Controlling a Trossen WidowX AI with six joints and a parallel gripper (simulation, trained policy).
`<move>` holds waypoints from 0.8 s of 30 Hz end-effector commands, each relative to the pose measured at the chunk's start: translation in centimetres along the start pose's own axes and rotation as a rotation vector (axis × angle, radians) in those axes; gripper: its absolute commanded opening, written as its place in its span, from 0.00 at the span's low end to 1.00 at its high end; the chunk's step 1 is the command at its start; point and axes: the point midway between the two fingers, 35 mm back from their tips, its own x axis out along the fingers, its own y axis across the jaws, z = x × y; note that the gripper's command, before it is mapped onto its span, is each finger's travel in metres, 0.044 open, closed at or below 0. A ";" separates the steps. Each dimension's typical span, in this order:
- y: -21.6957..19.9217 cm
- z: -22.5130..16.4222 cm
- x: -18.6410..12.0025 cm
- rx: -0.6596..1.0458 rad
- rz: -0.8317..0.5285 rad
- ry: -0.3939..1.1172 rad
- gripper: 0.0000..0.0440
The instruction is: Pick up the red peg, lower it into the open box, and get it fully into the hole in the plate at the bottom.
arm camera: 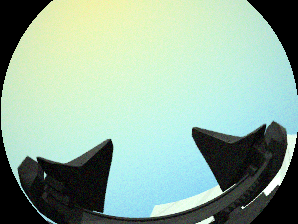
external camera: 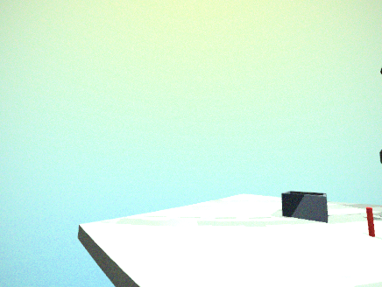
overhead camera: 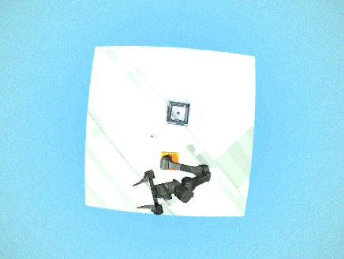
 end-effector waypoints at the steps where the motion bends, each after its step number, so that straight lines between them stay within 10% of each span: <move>1: -3.4 -3.0 1.6 0.013 -0.144 0.074 0.97; 24: -20.9 -14.9 -0.2 0.148 -0.886 0.357 1.00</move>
